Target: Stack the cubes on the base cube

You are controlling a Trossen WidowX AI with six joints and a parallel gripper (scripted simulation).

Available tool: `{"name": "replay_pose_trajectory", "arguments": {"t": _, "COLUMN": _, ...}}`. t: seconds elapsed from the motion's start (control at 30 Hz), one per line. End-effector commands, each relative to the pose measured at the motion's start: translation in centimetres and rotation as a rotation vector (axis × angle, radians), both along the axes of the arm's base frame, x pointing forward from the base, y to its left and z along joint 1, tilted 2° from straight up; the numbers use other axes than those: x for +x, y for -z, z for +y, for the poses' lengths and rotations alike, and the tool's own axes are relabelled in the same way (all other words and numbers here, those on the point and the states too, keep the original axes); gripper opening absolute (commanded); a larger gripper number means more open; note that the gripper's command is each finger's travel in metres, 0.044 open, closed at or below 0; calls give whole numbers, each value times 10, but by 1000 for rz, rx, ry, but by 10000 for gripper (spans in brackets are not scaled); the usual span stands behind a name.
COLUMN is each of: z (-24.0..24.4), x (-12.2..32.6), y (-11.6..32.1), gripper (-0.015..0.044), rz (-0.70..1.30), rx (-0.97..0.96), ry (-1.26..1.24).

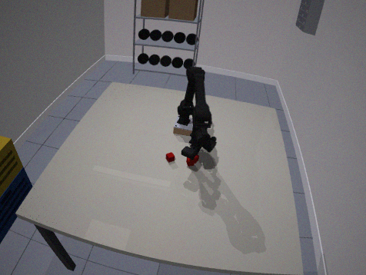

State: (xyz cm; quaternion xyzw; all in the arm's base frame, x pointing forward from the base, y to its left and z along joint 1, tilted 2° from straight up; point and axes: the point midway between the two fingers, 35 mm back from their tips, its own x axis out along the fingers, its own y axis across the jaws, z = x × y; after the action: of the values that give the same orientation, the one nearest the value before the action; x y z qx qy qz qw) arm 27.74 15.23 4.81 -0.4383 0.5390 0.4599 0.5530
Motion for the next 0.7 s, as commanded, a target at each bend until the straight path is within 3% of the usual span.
{"name": "replay_pose_trajectory", "arguments": {"t": 0.0, "z": 0, "x": 1, "y": -8, "gripper": 205, "rz": -4, "rx": 2, "ry": 0}}
{"name": "replay_pose_trajectory", "arguments": {"t": 0.67, "z": -1, "x": 1, "y": -29, "gripper": 205, "rz": -5, "rx": 2, "ry": 0}}
